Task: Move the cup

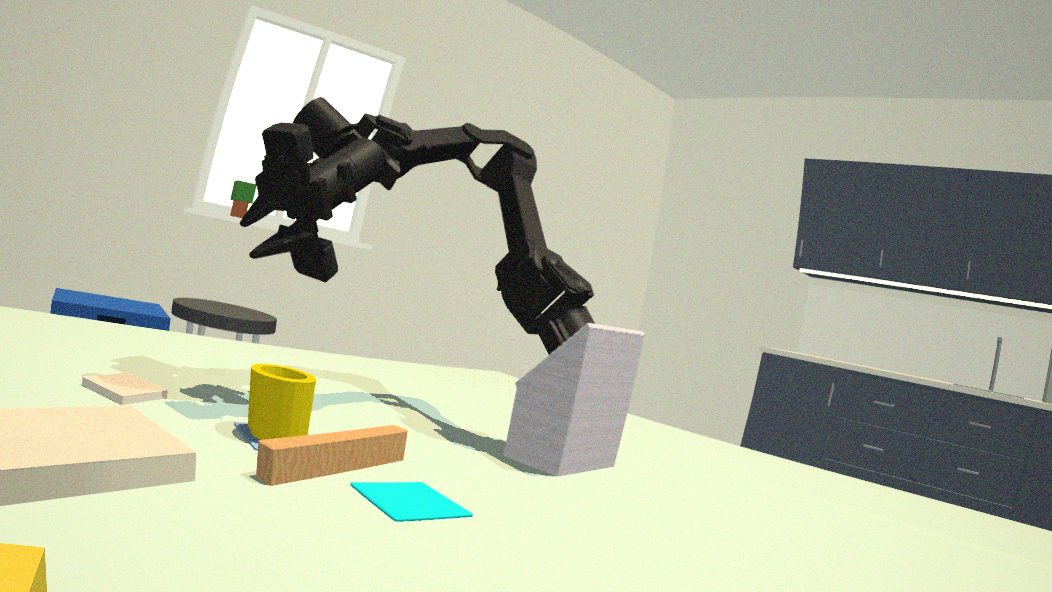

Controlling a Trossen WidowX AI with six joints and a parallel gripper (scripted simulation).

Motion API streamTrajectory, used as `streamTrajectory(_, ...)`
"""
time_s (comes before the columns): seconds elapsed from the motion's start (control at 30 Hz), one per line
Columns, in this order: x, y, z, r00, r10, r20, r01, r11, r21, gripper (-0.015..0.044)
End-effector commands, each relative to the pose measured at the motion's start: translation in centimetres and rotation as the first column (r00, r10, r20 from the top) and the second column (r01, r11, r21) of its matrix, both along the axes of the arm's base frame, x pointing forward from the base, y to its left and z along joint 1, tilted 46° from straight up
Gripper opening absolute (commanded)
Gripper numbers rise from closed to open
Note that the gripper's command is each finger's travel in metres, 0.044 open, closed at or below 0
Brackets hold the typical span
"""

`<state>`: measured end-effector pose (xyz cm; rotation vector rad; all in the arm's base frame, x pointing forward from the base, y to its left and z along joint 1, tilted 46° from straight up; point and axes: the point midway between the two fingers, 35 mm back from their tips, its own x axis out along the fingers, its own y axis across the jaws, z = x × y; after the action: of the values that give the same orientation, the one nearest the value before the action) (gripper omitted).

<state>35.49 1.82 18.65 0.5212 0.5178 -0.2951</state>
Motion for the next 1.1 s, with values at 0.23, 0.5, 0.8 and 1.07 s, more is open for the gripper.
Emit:
streamTrajectory(0.23, -3.7, -1.5, -11.1, 0.559, -0.783, -0.271, 0.764, 0.614, -0.199, 0.0167)
streamTrajectory(0.5, -3.7, -1.5, -11.2, 0.554, -0.789, -0.265, 0.768, 0.607, -0.204, 0.0167)
streamTrajectory(0.8, -3.8, -1.5, -11.2, 0.554, -0.789, -0.265, 0.768, 0.607, -0.204, 0.0167)
streamTrajectory(1.07, -3.6, -1.9, -11.6, 0.554, -0.789, -0.266, 0.768, 0.607, -0.204, 0.0167)
